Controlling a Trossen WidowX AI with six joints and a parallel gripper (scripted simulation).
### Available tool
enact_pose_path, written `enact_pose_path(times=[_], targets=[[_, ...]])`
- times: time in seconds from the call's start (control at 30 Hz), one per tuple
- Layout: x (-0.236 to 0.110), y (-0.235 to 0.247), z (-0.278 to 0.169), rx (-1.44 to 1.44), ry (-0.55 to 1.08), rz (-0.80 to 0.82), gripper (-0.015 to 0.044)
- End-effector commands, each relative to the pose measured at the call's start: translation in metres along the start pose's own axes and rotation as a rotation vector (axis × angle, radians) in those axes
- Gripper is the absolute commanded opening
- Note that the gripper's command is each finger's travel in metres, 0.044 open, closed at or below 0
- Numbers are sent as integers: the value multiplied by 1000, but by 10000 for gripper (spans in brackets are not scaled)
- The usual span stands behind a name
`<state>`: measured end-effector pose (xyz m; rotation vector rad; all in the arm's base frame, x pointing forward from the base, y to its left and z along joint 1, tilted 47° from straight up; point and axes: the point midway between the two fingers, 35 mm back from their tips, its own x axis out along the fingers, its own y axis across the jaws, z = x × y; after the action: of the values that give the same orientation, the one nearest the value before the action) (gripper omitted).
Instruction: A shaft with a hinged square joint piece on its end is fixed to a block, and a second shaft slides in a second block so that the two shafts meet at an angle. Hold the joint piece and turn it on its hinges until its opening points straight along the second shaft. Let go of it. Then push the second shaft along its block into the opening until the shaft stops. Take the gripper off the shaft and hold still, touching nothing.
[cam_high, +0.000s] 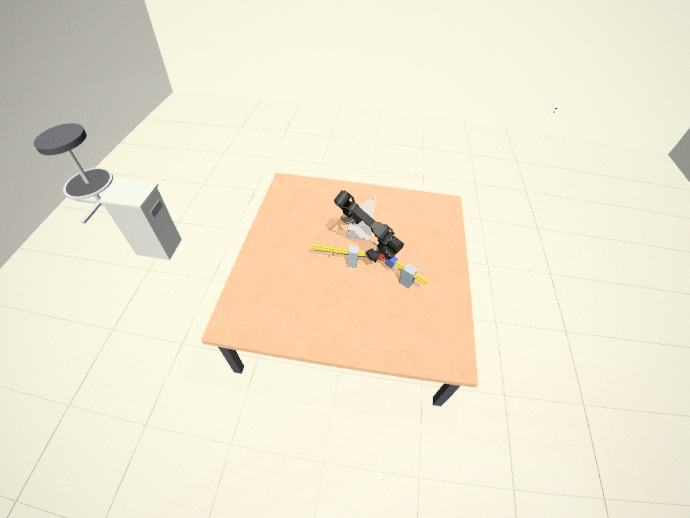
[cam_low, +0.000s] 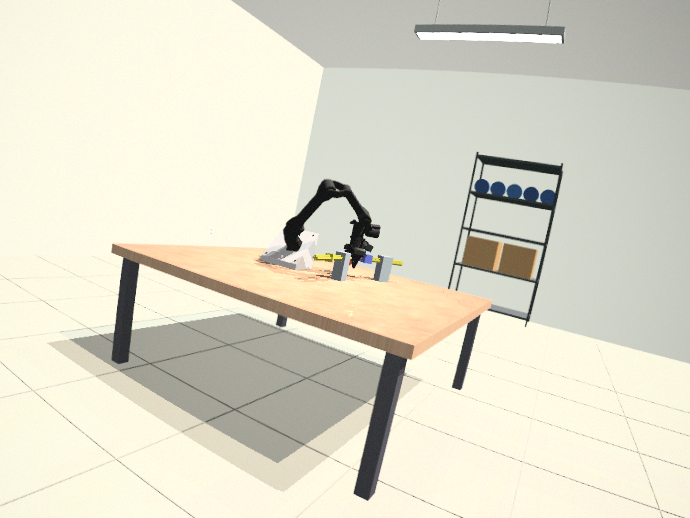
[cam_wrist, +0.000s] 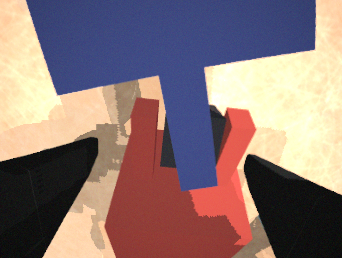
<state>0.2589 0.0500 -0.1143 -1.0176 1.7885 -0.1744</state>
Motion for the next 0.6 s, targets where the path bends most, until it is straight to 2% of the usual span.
enact_pose_path(times=[0.0,0.23,0.57], targets=[[3,-1,-1,-4,2,-5,361],[3,-1,-1,-4,2,-5,182],[3,-1,-1,-4,2,-5,182]])
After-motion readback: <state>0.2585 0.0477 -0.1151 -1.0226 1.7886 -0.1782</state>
